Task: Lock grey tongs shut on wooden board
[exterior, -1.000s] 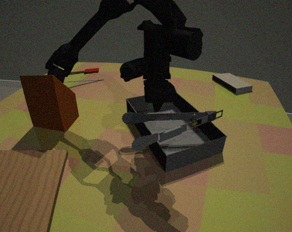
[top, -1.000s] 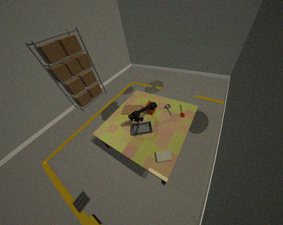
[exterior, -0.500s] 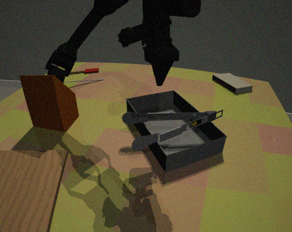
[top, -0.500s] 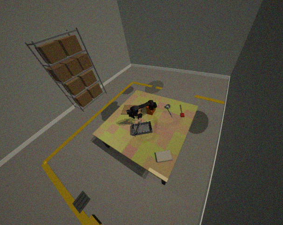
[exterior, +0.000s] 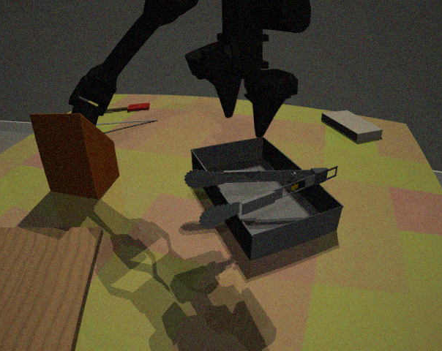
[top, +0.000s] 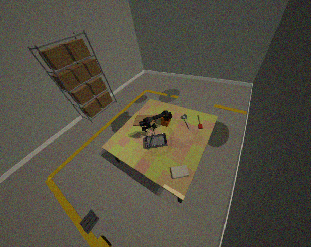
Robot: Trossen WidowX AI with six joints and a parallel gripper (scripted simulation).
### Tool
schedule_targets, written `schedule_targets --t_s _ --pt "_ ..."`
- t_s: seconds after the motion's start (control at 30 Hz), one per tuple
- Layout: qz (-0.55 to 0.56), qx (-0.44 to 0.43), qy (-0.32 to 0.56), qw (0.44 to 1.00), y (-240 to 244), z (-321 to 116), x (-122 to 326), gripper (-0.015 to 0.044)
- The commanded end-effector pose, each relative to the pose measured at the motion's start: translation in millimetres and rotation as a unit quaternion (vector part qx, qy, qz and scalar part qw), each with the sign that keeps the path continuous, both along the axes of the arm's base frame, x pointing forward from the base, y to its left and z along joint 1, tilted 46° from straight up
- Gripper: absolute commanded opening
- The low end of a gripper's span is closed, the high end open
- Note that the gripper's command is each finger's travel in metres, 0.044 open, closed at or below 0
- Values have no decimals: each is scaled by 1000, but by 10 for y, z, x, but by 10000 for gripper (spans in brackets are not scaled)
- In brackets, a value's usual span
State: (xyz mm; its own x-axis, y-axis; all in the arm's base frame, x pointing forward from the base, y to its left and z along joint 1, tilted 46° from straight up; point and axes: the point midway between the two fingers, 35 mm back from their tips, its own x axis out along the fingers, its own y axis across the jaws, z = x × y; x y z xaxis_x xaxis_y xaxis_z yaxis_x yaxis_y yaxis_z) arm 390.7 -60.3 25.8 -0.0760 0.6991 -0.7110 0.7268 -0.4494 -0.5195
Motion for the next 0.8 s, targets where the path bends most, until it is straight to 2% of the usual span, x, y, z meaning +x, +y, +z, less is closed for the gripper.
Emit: schedule_targets --t_s 0.0,0.1,0.23,0.47,0.77 --pt "196 23 -197 960 111 -37 115 440" --pt "302 34 -300 904 175 -58 167 440" --pt "424 47 -420 801 262 -86 234 440" --pt "528 59 -522 668 400 -129 330 440" --pt "627 71 -621 465 537 -169 416 440"
